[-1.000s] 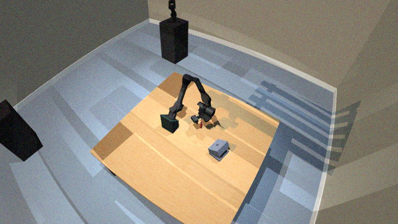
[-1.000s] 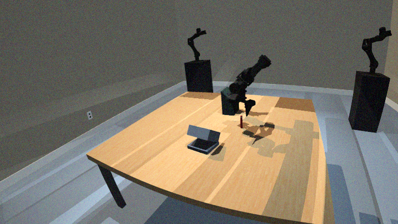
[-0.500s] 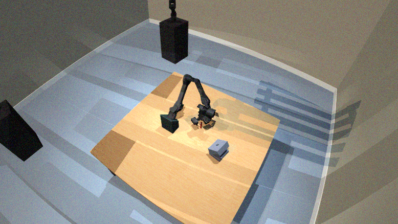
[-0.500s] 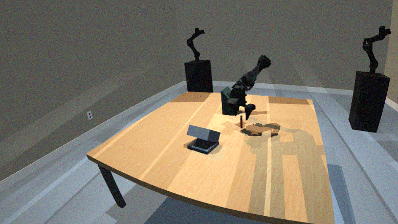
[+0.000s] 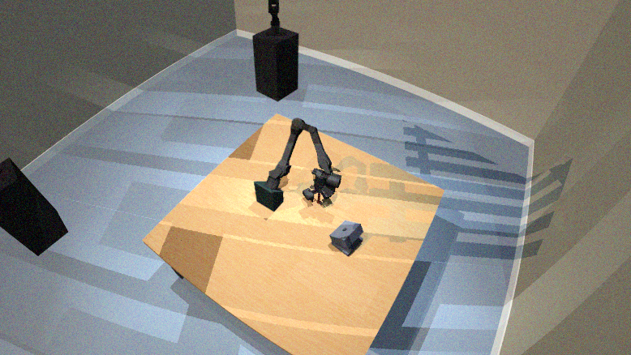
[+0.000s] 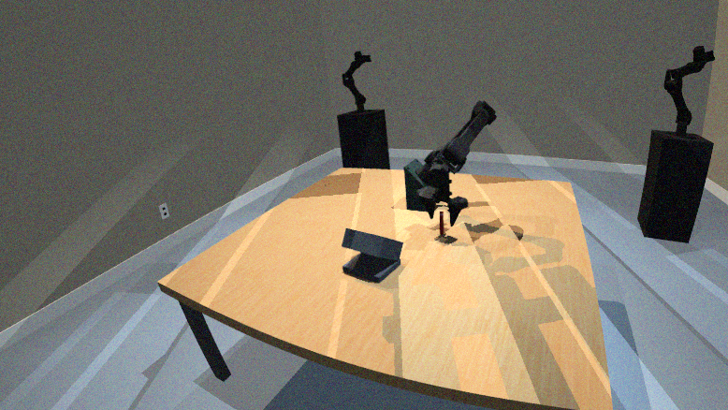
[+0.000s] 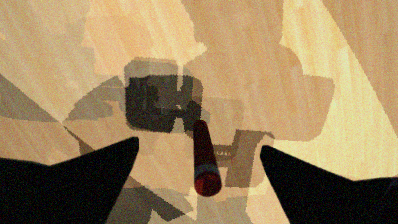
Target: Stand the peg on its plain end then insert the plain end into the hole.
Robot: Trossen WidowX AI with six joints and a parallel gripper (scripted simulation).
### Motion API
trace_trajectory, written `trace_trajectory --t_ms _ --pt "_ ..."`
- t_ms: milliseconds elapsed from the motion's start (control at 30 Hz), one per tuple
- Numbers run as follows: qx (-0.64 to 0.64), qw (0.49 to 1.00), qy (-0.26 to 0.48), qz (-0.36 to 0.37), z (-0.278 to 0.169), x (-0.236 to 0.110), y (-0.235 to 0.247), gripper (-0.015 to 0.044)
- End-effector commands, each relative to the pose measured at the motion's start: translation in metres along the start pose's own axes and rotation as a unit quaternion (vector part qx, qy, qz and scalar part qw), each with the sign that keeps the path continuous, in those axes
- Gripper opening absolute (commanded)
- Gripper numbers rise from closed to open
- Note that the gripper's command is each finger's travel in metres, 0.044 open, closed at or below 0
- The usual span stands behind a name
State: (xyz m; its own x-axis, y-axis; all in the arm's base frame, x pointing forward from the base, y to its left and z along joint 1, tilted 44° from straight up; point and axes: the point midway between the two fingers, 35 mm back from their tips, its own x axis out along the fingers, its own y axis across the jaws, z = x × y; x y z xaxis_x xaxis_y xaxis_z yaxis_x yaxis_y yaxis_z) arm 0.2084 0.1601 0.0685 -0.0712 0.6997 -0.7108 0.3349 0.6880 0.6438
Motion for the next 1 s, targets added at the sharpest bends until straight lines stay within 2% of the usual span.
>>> trace_trajectory --t_ms 0,33,533,767,967 --pt "0.003 1.000 0.001 -0.001 -0.001 0.005 -0.001 0.0440" --pt "0.003 1.000 0.001 -0.001 -0.001 0.005 -0.001 0.0440" --pt "0.000 1.000 0.001 0.000 -0.001 0.002 0.000 0.0046" --pt "0.000 1.000 0.001 0.000 -0.001 0.002 0.000 0.0000" --pt "0.000 1.000 0.000 -0.002 0.001 -0.007 0.000 0.0000"
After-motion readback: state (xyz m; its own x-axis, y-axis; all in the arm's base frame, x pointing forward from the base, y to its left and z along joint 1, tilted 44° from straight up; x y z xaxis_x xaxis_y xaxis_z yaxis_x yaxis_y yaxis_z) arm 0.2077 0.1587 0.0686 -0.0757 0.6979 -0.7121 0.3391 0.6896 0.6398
